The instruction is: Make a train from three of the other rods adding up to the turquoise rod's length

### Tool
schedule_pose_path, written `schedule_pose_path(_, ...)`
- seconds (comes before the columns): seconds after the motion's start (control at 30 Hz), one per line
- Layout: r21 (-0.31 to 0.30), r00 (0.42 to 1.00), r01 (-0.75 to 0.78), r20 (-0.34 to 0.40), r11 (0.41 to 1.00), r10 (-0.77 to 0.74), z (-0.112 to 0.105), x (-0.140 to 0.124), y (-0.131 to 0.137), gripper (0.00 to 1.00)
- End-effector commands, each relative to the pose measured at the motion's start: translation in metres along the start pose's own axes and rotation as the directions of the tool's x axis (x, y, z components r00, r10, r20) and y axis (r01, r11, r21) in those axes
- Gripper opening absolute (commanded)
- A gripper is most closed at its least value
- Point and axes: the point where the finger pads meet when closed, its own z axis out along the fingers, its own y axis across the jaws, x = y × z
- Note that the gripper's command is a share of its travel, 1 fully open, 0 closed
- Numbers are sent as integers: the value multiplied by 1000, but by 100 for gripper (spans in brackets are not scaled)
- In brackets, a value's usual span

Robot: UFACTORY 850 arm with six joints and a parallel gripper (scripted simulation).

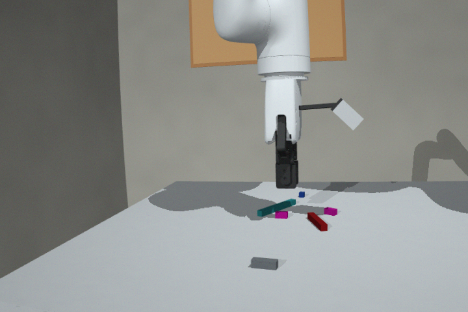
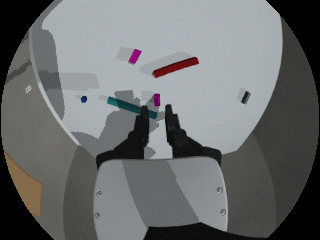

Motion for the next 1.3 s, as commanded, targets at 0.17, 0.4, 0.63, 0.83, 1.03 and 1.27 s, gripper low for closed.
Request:
schedule_pose_path(0.17, -5, 1000, 0, 7, 1000, 0, 9, -1, 0, 24)
schedule_pose_path(0.4, -5, 1000, 0, 7, 1000, 0, 19, -2, 0, 24)
schedule_pose_path(0.63, -5, 1000, 0, 7, 1000, 0, 25, -2, 1, 24)
schedule_pose_path(0.83, -5, 1000, 0, 7, 1000, 0, 31, -2, 1, 24)
schedule_pose_path(1.03, -5, 1000, 0, 6, 1000, 0, 35, -2, 1, 24)
schedule_pose_path(1.27, -5, 1000, 0, 7, 1000, 0, 37, -2, 1, 24)
